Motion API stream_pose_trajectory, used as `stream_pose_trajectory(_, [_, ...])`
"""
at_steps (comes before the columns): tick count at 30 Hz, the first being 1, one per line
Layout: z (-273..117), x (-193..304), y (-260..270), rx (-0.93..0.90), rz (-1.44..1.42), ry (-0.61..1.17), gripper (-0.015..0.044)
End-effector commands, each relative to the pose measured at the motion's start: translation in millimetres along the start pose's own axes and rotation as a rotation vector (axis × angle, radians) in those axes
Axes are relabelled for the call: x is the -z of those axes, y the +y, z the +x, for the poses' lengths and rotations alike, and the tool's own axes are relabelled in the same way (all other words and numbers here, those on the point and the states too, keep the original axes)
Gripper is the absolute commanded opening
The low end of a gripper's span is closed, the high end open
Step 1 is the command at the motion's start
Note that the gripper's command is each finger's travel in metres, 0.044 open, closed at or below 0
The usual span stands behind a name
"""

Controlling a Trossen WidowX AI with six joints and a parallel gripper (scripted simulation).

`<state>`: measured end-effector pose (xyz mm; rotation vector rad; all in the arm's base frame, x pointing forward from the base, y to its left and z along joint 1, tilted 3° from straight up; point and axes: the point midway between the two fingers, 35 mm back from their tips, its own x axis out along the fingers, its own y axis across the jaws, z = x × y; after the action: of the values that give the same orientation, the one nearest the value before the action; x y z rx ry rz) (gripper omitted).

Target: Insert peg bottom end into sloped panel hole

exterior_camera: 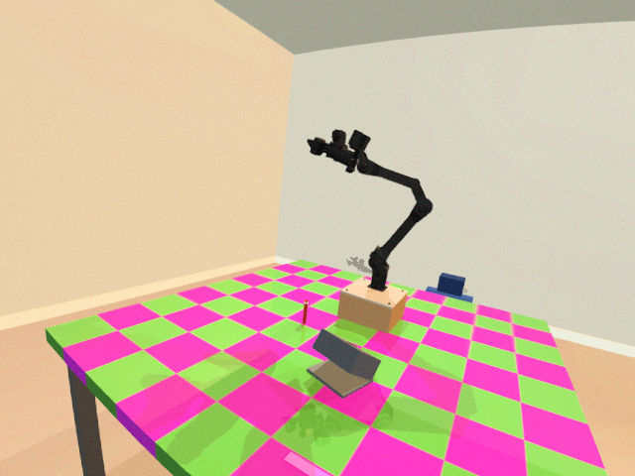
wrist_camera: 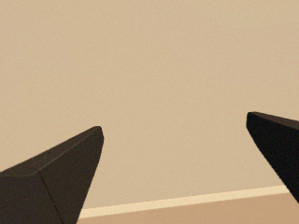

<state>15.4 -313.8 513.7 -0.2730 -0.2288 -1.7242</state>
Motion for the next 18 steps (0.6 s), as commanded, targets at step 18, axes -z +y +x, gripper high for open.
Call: stream_pose_trajectory(18, [-6, 134, 110, -0.231, 0.401, 0.485, 0.0440])
